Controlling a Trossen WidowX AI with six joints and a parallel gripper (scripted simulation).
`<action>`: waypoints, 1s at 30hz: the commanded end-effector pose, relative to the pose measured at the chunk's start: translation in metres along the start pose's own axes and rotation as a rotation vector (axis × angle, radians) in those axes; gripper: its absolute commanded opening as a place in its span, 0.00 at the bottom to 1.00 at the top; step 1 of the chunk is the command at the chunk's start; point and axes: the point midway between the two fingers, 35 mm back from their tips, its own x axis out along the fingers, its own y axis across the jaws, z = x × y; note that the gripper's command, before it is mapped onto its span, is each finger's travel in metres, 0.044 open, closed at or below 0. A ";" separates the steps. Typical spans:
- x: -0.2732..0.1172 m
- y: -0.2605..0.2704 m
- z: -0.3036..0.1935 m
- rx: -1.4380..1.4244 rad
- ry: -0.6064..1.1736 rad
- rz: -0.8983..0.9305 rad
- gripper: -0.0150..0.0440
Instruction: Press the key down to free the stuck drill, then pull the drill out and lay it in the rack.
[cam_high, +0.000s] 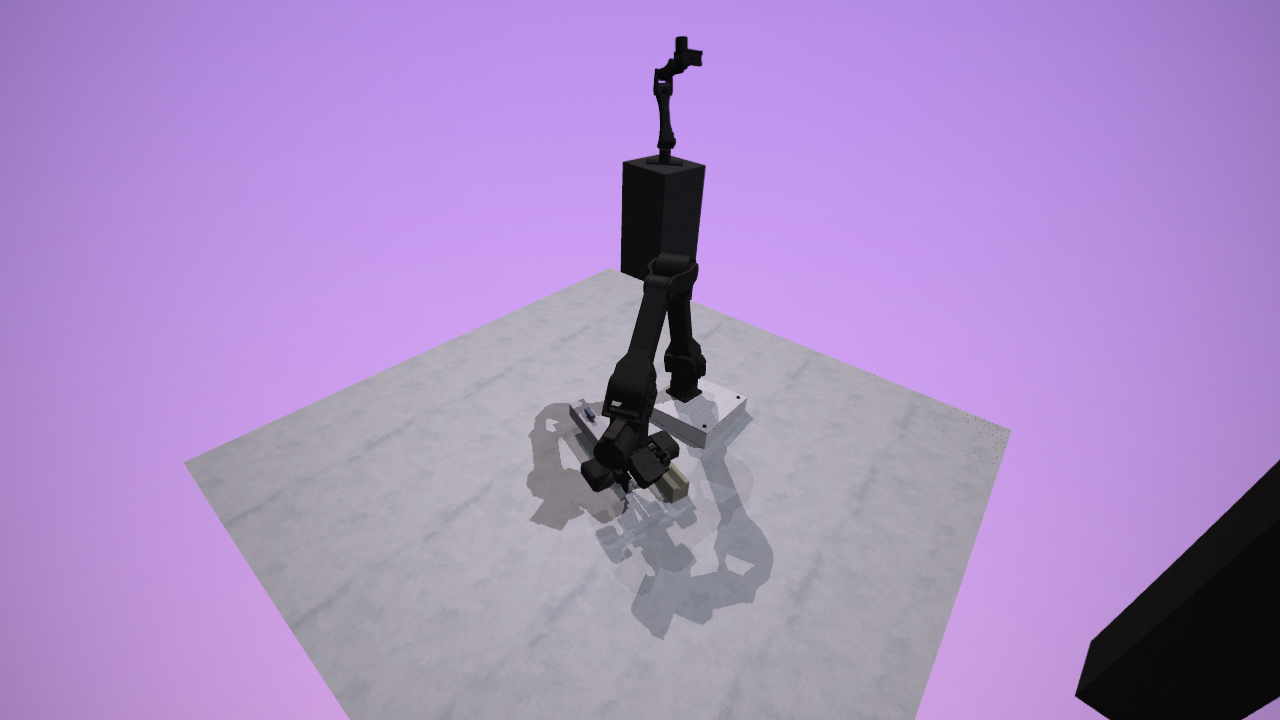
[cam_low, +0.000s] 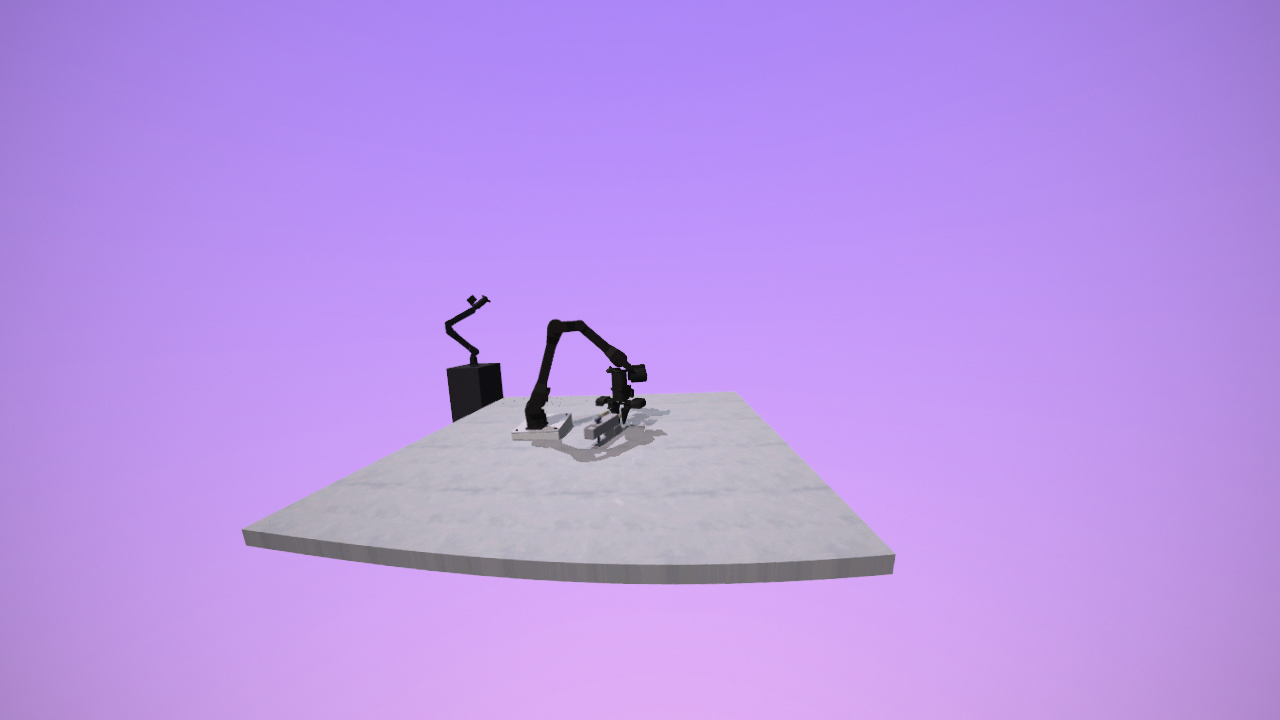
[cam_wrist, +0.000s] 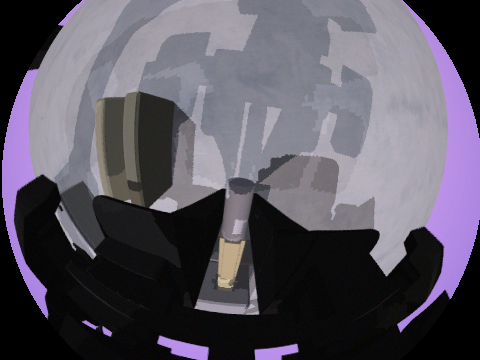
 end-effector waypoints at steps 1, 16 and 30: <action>0.000 0.000 0.000 0.000 0.000 0.000 0.27; -0.002 0.001 0.000 -0.005 -0.001 0.001 0.25; -0.003 0.002 0.000 -0.005 -0.001 0.001 0.25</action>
